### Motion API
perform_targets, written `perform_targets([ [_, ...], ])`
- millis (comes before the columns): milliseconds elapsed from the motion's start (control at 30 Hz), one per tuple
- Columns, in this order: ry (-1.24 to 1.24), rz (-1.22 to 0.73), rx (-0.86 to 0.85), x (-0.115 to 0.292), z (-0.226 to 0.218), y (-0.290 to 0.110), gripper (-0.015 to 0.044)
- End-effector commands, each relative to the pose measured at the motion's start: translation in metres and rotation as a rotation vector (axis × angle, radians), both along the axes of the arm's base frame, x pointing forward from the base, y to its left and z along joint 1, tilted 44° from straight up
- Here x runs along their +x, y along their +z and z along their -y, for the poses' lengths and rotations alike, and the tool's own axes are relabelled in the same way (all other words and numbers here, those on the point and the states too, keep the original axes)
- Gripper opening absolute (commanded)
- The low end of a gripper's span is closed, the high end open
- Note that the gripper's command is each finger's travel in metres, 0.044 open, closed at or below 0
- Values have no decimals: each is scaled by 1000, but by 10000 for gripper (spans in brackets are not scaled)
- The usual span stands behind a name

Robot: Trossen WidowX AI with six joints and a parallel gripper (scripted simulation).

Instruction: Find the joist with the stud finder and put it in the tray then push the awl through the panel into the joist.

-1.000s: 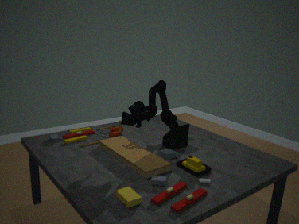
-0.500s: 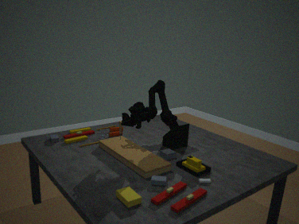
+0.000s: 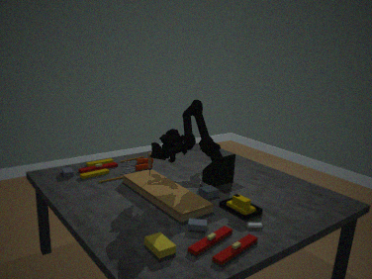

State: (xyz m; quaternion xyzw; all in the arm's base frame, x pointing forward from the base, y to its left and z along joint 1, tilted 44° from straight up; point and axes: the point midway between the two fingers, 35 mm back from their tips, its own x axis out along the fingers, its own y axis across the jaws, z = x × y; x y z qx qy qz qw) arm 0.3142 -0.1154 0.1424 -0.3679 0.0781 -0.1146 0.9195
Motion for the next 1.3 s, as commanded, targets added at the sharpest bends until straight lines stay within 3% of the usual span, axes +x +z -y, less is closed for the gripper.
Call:
perform_targets([
  [0,9,-1,-4,0,2,-4,0],
  [1267,9,4,-5,-5,19,-21,0],
])
